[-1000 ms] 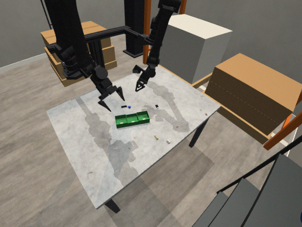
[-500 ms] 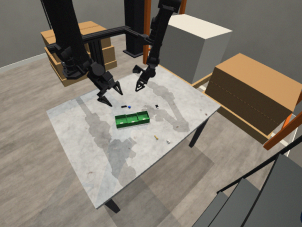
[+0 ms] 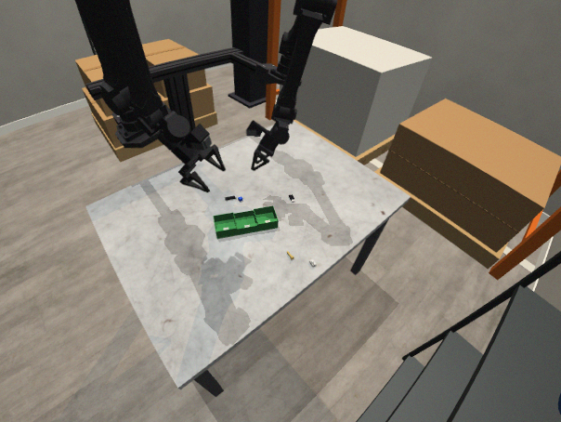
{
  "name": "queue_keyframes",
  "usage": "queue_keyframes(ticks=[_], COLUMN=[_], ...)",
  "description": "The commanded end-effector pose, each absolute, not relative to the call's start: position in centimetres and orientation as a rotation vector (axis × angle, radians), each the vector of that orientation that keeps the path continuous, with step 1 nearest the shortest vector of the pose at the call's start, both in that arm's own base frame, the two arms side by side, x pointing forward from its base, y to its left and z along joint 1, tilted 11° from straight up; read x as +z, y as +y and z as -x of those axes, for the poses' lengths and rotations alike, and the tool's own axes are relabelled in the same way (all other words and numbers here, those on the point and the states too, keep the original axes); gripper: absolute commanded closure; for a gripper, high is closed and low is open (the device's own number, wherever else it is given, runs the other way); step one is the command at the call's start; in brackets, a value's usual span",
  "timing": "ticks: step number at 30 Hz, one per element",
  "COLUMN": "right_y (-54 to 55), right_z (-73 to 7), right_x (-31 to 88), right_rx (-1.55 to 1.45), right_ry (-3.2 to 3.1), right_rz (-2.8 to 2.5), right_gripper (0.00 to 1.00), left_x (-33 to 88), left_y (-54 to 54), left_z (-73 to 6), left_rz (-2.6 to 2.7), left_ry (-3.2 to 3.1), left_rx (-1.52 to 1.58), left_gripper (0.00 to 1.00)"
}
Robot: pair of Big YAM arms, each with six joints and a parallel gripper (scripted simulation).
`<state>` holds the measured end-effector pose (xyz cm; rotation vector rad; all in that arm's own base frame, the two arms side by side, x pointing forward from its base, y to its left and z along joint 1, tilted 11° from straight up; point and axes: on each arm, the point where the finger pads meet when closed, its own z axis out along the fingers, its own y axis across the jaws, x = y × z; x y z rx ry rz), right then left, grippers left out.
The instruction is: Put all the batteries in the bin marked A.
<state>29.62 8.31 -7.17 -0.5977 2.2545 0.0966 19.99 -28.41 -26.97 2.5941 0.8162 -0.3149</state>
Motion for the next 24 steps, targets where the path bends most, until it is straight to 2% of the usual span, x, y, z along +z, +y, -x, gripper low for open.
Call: queue_keyframes(ticks=[1, 24], right_y=[8.55, 8.47], right_z=[-29.28, -29.1], right_x=[-6.52, -6.45], right_rx=[0.089, 0.088], right_ry=[2.228, 2.223], right_rz=[0.653, 0.67], right_gripper=[0.0, 0.0], left_x=[-26.8, -26.8], left_y=[-28.58, -28.58], left_z=[-20.1, -20.1], left_rz=[-2.591, -2.591], left_ry=[0.812, 0.812], left_rx=[-0.312, -0.312], left_gripper=[0.0, 0.0])
